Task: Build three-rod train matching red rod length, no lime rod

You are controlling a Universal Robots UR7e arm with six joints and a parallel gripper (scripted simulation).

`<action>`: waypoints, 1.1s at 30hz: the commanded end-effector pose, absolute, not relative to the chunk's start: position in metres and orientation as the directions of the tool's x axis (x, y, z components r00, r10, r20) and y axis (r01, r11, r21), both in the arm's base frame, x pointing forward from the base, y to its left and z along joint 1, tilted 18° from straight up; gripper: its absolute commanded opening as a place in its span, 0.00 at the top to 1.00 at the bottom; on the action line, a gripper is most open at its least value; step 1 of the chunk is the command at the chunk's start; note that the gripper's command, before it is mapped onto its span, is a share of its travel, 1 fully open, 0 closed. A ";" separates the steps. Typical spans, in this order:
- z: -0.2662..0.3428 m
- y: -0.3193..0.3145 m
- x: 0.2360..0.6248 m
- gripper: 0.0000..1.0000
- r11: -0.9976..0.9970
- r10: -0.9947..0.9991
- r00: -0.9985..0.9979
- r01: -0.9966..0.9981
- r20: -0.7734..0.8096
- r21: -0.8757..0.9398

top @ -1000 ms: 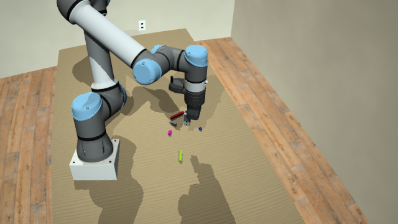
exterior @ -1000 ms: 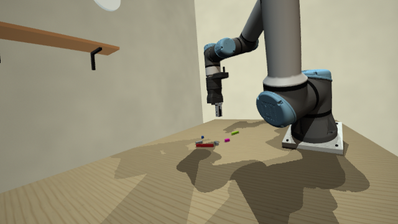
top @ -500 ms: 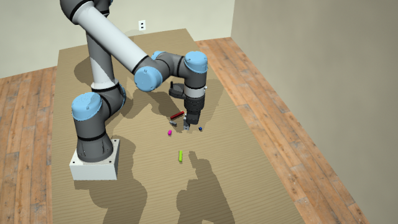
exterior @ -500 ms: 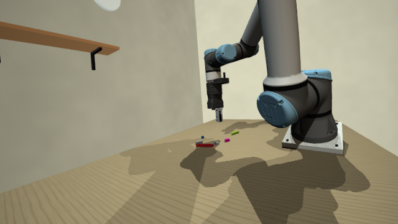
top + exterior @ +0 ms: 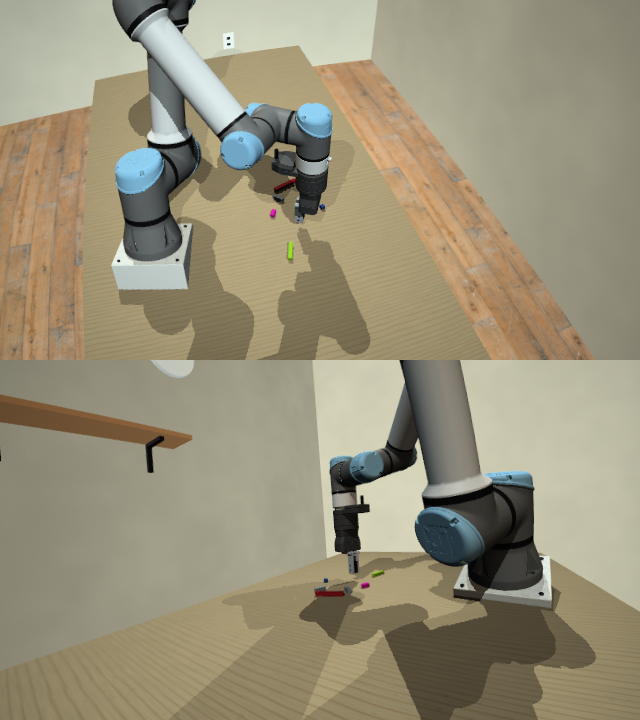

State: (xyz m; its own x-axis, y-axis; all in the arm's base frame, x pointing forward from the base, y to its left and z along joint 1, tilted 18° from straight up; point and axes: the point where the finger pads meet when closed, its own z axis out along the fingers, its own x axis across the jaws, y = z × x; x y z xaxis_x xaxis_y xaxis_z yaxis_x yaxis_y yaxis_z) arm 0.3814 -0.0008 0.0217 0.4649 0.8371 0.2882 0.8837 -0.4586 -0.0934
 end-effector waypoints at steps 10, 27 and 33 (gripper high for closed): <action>0.011 0.001 0.384 0.76 -0.461 0.837 0.465 0.883 0.288 -0.086; 0.011 0.002 0.384 0.76 -0.461 0.837 0.465 0.883 0.288 -0.086; 0.011 0.002 0.384 0.76 -0.461 0.837 0.465 0.883 0.288 -0.086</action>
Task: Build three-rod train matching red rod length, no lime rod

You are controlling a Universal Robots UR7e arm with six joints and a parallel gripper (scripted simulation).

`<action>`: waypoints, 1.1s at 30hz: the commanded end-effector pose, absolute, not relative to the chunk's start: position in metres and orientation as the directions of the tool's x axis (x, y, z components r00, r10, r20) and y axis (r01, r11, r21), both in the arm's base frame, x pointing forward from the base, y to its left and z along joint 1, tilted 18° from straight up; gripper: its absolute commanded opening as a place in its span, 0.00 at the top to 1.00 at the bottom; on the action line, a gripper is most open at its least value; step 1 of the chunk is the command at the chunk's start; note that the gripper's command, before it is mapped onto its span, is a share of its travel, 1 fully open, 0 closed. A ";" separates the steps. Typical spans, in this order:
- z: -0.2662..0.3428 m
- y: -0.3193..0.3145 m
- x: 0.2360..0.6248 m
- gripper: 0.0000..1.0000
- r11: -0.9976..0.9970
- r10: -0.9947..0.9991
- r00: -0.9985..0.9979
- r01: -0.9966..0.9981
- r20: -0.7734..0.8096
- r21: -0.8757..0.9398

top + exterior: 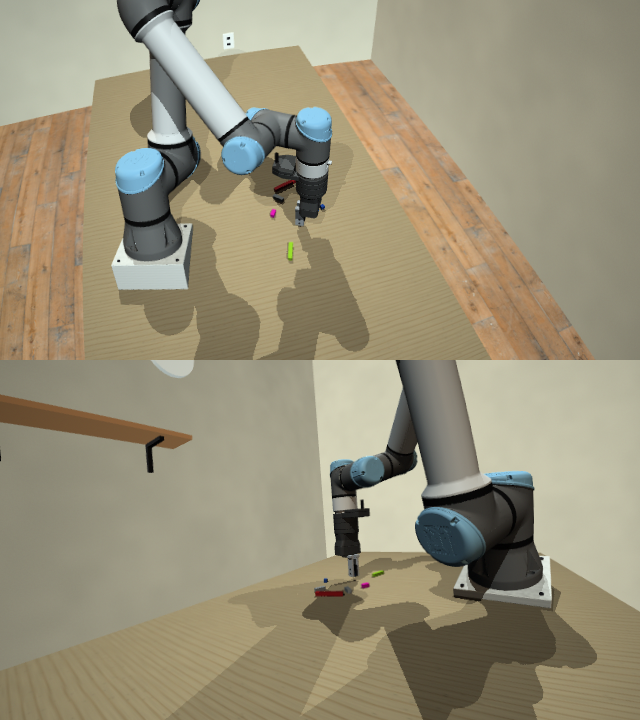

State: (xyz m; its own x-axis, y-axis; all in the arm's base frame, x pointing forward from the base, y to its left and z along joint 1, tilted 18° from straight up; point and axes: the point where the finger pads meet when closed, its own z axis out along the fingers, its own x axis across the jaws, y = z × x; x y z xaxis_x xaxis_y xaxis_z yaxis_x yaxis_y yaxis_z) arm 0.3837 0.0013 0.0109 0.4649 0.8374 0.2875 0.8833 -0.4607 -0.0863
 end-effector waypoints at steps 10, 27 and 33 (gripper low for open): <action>0.011 0.002 0.384 0.76 -0.461 0.837 0.465 0.883 0.288 -0.086; 0.011 0.000 0.384 0.76 -0.462 0.837 0.466 0.883 0.288 -0.086; 0.011 0.000 0.384 0.76 -0.462 0.837 0.466 0.883 0.288 -0.086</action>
